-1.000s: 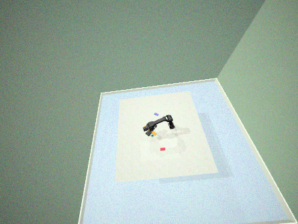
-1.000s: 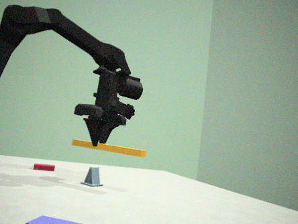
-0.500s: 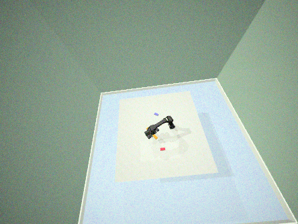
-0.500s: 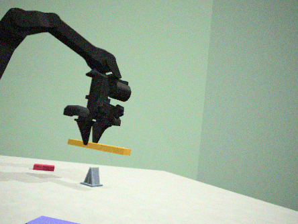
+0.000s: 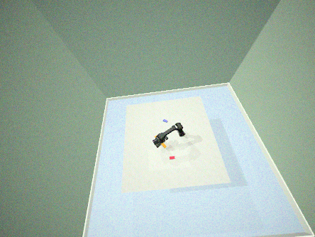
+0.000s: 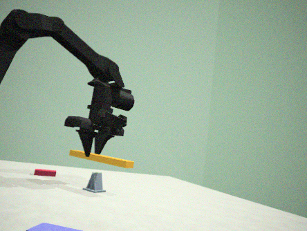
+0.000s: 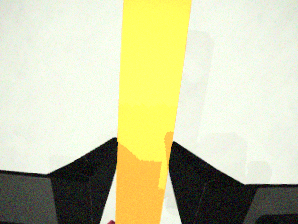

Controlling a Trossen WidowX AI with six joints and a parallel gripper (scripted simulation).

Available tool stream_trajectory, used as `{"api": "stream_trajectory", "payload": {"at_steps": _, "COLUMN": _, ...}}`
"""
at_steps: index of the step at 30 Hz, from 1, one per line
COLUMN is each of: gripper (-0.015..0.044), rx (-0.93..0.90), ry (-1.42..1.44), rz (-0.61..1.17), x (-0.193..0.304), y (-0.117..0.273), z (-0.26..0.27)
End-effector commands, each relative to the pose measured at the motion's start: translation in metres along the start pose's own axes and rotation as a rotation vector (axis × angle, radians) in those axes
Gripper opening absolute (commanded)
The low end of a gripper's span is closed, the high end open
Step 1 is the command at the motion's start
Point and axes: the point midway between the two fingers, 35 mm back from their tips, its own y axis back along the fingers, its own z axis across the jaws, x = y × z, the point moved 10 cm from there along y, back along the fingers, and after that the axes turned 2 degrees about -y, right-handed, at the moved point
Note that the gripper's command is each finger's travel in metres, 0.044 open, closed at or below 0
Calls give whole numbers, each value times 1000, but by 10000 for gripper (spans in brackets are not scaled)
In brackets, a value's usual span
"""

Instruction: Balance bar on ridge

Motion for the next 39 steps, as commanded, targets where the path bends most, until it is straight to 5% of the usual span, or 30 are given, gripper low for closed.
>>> {"api": "stream_trajectory", "payload": {"at_steps": 1, "gripper": 0, "rx": 4, "ry": -7, "rz": -2, "x": 0, "y": -7, "z": 0}}
{"api": "stream_trajectory", "payload": {"at_steps": 39, "gripper": 0, "rx": 4, "ry": -8, "rz": -2, "x": -1, "y": -24, "z": 0}}
